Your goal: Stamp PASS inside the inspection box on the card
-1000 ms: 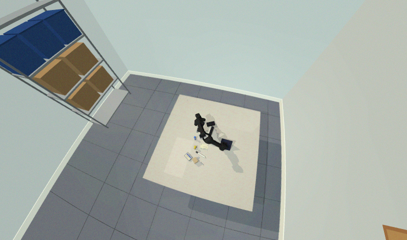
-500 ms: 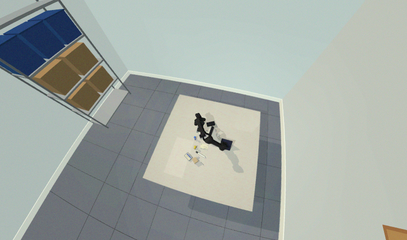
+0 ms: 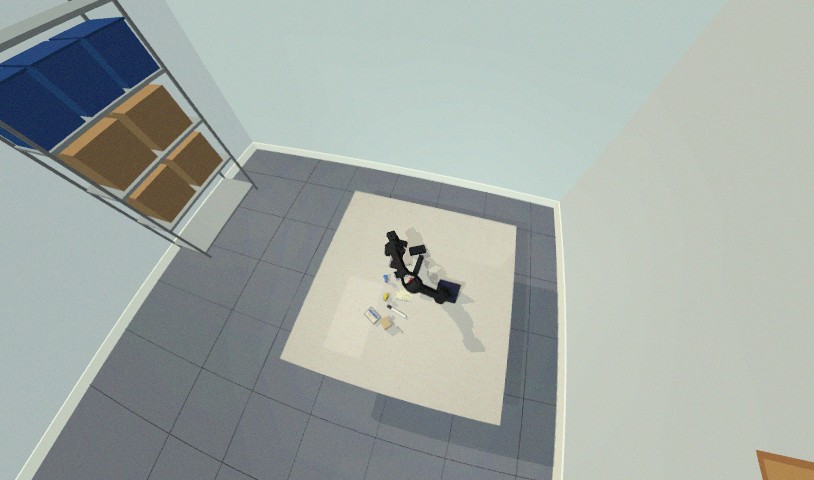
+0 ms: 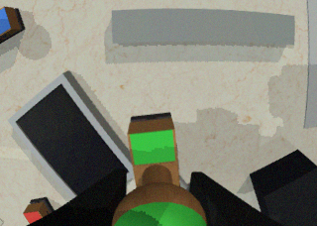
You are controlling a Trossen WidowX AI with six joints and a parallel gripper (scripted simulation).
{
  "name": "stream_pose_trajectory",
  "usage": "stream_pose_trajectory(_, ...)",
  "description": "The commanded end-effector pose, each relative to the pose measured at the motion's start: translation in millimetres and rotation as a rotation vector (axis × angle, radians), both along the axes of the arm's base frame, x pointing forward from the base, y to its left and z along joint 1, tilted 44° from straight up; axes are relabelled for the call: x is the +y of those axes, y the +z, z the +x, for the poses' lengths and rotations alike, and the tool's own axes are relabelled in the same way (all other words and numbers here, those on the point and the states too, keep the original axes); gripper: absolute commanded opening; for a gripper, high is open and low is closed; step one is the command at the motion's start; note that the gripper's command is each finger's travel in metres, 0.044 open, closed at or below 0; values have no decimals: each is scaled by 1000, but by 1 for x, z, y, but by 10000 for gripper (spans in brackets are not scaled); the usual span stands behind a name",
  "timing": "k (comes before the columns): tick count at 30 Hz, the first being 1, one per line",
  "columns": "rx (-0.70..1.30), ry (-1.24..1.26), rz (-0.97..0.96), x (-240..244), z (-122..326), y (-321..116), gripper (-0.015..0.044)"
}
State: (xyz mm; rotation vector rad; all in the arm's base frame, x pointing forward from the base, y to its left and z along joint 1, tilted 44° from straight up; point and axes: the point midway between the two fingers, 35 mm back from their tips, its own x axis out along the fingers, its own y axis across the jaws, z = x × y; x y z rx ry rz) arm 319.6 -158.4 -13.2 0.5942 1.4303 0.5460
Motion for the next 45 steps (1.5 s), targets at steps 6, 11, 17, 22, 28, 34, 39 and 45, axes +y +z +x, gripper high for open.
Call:
stream_pose_trajectory(6,1,-1,3,28,-13,25,0)
stream_pose_trajectory(11,2,-1,4,43,-23,37,0)
stream_pose_trajectory(17,2,-1,4,46,-25,38,0)
stream_pose_trajectory(22,2,0,4,48,-24,36,0)
stream_pose_trajectory(28,2,0,4,50,-24,33,0)
stream_pose_trajectory(34,1,0,4,53,-23,30,0)
stream_pose_trajectory(39,1,0,4,55,-23,27,0)
stream_pose_trajectory(45,1,0,4,58,-22,25,0)
